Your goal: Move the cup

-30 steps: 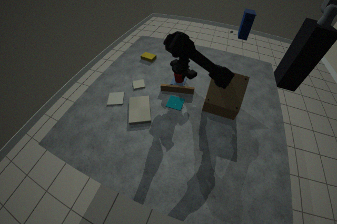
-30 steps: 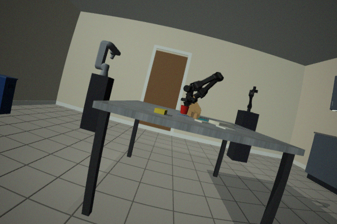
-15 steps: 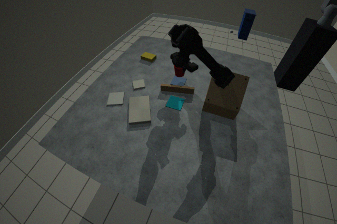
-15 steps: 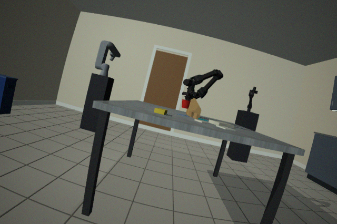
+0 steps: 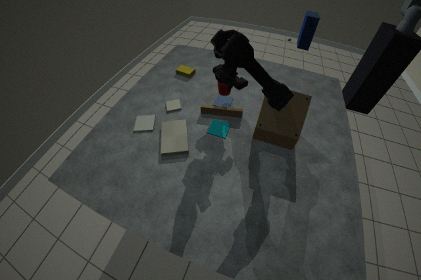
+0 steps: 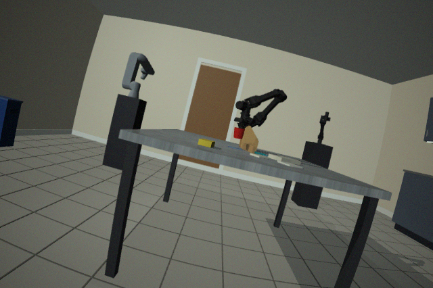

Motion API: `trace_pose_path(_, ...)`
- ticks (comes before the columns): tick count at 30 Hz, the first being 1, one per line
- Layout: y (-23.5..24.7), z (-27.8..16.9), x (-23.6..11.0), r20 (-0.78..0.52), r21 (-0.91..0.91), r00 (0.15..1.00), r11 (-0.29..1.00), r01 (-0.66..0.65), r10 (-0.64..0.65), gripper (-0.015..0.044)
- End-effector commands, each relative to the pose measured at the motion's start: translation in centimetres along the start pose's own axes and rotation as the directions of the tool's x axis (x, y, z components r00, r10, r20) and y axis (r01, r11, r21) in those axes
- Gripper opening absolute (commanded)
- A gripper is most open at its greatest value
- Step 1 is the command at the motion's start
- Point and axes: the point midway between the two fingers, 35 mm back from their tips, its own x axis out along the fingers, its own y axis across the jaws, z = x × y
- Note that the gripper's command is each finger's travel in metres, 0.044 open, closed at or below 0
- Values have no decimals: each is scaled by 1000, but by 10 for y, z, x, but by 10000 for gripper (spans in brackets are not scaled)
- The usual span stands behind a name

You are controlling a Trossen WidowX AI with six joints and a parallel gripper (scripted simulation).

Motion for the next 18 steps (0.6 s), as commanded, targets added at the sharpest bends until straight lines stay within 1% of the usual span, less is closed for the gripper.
trace_pose_path(1, 0, 0, 0, 1, 1, 1000, 1000, 2, -2, 0)
trace_pose_path(18, 14, 16, 0, -1, -1, 1000, 1000, 1, -1, 0)
